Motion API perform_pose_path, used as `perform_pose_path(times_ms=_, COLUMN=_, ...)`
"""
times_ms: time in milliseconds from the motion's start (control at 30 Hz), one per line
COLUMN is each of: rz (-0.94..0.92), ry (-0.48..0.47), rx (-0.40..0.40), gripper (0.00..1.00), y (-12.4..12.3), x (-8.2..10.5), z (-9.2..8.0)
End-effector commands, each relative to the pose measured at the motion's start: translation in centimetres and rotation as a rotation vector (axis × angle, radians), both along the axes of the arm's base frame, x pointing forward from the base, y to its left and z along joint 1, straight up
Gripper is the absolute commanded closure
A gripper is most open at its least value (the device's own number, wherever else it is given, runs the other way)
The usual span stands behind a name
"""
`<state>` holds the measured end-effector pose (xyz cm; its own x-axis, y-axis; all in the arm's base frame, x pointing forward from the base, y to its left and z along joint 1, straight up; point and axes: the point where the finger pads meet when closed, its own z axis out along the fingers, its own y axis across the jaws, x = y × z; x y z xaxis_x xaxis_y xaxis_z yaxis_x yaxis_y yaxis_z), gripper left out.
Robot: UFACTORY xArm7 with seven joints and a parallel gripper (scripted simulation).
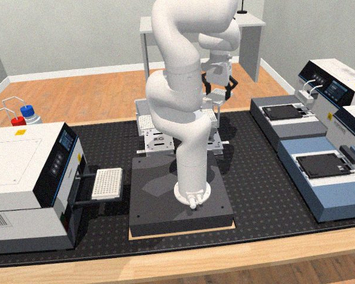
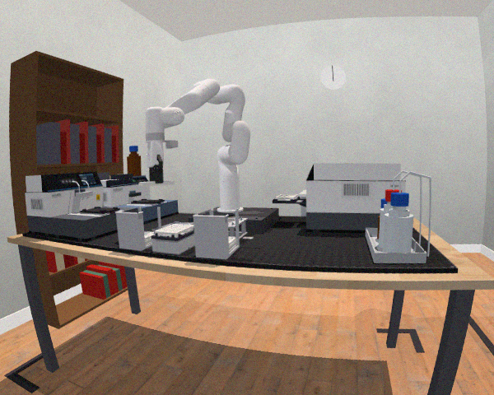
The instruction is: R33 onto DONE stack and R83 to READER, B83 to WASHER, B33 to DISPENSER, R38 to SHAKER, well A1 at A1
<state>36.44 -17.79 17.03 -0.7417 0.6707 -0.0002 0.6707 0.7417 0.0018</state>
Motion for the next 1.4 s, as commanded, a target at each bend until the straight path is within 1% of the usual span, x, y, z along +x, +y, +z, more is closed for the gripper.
perform_pose_path(times_ms=0, rz=0.05, ry=-0.004, rx=-0.002, gripper=1.0, y=1.4, x=0.1, z=0.2)
perform_pose_path(times_ms=67, rz=0.073, ry=-0.004, rx=-0.002, gripper=1.0, y=2.1, x=0.1, z=0.2)
perform_pose_path(times_ms=133, rz=0.073, ry=-0.004, rx=-0.002, gripper=1.0, y=2.1, x=0.1, z=0.2)
perform_pose_path(times_ms=300, rz=0.092, ry=-0.004, rx=-0.002, gripper=1.0, y=3.8, x=0.0, z=0.2)
perform_pose_path(times_ms=367, rz=0.092, ry=-0.004, rx=-0.002, gripper=1.0, y=4.0, x=0.0, z=0.2)
perform_pose_path(times_ms=633, rz=0.185, ry=-0.004, rx=-0.002, gripper=1.0, y=6.7, x=-0.1, z=0.2)
perform_pose_path(times_ms=700, rz=0.185, ry=-0.004, rx=-0.002, gripper=1.0, y=6.7, x=-0.1, z=0.2)
perform_pose_path(times_ms=867, rz=0.244, ry=-0.004, rx=-0.002, gripper=1.0, y=8.4, x=-0.1, z=0.2)
perform_pose_path(times_ms=1000, rz=0.251, ry=-0.004, rx=-0.002, gripper=1.0, y=9.7, x=-0.1, z=0.2)
perform_pose_path(times_ms=1067, rz=0.251, ry=-0.005, rx=-0.002, gripper=1.0, y=10.0, x=-0.1, z=0.2)
perform_pose_path(times_ms=1200, rz=0.298, ry=-0.005, rx=-0.002, gripper=1.0, y=11.3, x=-0.2, z=0.2)
perform_pose_path(times_ms=1267, rz=0.298, ry=-0.005, rx=-0.002, gripper=1.0, y=11.3, x=-0.2, z=0.2)
perform_pose_path(times_ms=1367, rz=0.333, ry=-0.005, rx=-0.002, gripper=1.0, y=12.3, x=-0.2, z=0.2)
